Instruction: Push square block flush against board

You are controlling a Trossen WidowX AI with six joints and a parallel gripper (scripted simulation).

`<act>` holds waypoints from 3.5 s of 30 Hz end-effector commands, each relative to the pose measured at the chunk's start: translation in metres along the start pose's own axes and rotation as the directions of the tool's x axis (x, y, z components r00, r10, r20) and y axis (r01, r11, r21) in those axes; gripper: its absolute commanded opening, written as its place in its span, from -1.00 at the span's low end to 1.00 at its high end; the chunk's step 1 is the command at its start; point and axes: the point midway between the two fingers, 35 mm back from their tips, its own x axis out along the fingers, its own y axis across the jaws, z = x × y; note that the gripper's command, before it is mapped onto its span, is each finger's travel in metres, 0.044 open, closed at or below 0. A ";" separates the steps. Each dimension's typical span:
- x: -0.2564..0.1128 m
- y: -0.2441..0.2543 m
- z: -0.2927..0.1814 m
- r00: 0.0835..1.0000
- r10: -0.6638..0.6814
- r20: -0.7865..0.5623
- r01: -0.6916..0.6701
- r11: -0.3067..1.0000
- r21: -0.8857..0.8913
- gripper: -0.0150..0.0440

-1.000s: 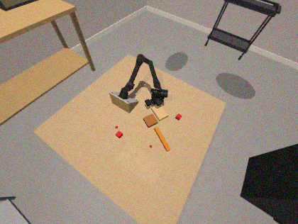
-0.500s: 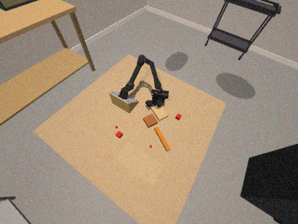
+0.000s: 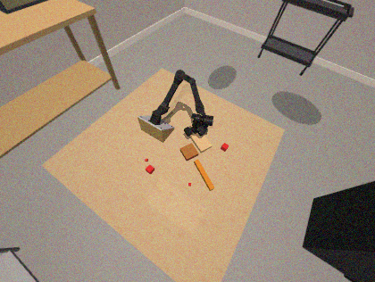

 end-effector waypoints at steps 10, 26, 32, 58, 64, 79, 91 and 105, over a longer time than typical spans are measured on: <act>0.002 -0.002 0.010 1.000 -0.007 0.002 0.007 1.000 0.002 -0.49; 0.002 0.001 -0.015 1.000 -0.008 0.002 0.008 1.000 0.003 -0.49; 0.002 0.001 -0.025 1.000 -0.007 0.002 0.007 1.000 0.003 -0.49; -0.049 0.007 -0.025 1.000 -0.008 0.011 0.008 0.997 -0.078 -0.49; -0.051 0.021 -0.006 1.000 -0.010 0.019 0.014 0.961 -0.277 -0.49; -0.055 0.048 0.033 1.000 -0.008 0.014 0.016 0.694 -0.719 -0.49; -0.055 0.065 0.065 1.000 -0.007 0.010 0.012 0.343 -0.939 -0.49; -0.054 0.075 0.091 1.000 -0.005 0.007 0.007 0.019 -1.000 -0.49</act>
